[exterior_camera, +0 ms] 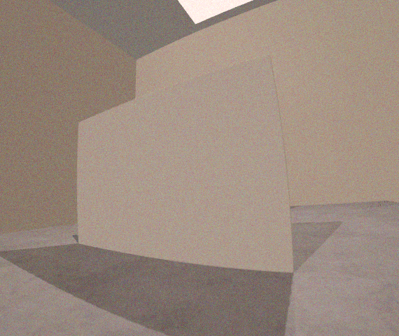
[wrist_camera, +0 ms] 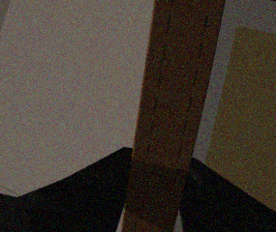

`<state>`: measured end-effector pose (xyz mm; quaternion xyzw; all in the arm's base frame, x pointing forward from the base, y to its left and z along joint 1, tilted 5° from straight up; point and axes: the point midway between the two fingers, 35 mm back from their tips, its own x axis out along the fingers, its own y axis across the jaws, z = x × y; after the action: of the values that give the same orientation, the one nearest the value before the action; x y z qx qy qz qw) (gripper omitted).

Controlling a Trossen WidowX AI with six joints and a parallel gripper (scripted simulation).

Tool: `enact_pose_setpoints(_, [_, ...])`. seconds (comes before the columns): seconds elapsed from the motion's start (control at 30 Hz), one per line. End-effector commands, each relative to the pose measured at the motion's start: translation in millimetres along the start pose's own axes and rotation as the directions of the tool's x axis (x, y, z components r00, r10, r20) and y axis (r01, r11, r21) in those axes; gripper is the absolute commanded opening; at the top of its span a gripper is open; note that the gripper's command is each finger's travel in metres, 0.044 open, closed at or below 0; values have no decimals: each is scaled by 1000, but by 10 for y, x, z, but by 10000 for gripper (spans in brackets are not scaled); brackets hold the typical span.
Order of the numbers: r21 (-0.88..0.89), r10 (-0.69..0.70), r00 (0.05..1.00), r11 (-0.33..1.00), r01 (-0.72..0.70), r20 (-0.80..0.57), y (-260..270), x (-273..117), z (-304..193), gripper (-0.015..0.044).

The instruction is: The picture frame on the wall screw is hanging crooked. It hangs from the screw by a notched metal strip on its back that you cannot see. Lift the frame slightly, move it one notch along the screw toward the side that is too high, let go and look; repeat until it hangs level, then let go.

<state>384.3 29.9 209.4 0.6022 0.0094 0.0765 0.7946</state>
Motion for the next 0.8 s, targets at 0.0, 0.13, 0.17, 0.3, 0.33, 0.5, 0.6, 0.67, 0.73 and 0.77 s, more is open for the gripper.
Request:
enact_pose_setpoints(0.0, [-1, 13, 1000, 1000, -13, 5, 33, 6, 12, 0])
enact_pose_setpoints(0.13, [-1, 13, 1000, 1000, -13, 5, 22, 6, 13, 0])
enact_pose_setpoints(0.17, [-1, 13, 1000, 1000, -13, 5, 19, 6, 13, 0])
enact_pose_setpoints(0.3, [-1, 13, 1000, 1000, -13, 5, 5, 7, 14, 0])
enact_pose_setpoints(0.33, [-1, 13, 1000, 1000, -13, 5, 2, 7, 15, 0])
enact_pose_setpoints(0.5, [-1, 13, 1000, 1000, -13, 5, -15, 7, 16, 0])
enact_pose_setpoints(0.6, [-1, 13, 1000, 1000, -13, 5, -25, 7, 17, 0])
enact_pose_setpoints(0.67, [-1, 13, 1000, 1000, -13, 5, -31, 7, 18, 0])
enact_pose_setpoints(0.73, [-1, 13, 1000, 1000, -13, 5, -38, 7, 18, 0])
enact_pose_setpoints(0.77, [-1, 13, 1000, 1000, -13, 5, -41, 7, 19, 0])
